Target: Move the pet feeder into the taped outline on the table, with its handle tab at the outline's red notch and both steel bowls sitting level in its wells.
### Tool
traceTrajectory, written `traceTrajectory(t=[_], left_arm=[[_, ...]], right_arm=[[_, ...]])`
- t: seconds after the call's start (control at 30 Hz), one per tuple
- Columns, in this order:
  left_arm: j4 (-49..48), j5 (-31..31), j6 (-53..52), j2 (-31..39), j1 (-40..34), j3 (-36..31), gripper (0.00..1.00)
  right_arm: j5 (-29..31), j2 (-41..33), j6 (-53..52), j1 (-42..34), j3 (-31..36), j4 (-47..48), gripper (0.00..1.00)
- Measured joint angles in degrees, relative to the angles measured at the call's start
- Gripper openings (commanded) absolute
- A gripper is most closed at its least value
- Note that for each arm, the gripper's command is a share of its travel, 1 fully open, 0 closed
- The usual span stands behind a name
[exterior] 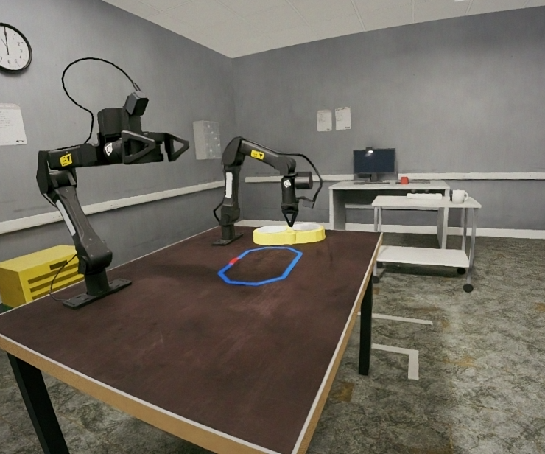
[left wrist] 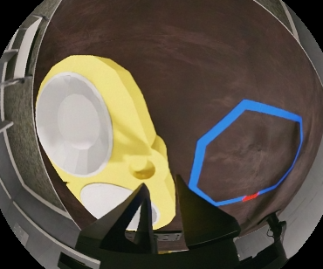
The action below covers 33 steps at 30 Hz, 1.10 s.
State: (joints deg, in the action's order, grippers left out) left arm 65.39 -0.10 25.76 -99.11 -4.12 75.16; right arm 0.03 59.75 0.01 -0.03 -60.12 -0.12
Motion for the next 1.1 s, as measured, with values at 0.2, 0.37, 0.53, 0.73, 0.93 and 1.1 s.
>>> traceTrajectory(t=[0.2, 0.37, 0.53, 0.73, 0.93, 1.1], left_arm=[[0.0, 0.11, -0.04, 0.0, 0.0, 0.0, 0.3], [0.0, 0.13, -0.13, 0.0, 0.0, 0.0, 0.3], [-0.02, 0.13, -0.22, -0.11, 0.0, -0.33, 0.3], [-0.72, 0.13, -0.22, -0.57, 0.0, -1.86, 0.3], [-2.32, 0.13, -0.24, -1.18, 0.0, -2.91, 0.3], [-3.72, 0.13, -0.24, -1.25, 0.0, -3.89, 0.3]], right_arm=[[-0.04, 0.02, 0.0, 0.0, -0.02, 0.15, 1.0], [-0.04, 0.11, 0.0, 0.0, -0.02, 0.13, 1.0], [-0.04, 0.17, 0.0, 0.04, -0.02, 0.13, 1.0], [-0.07, 0.2, 0.0, 0.04, 0.0, 0.13, 1.0], [-0.07, 0.2, 0.0, 0.04, -0.02, 0.13, 1.0], [-0.07, 0.17, 0.0, 0.04, -0.02, 0.13, 1.0]])
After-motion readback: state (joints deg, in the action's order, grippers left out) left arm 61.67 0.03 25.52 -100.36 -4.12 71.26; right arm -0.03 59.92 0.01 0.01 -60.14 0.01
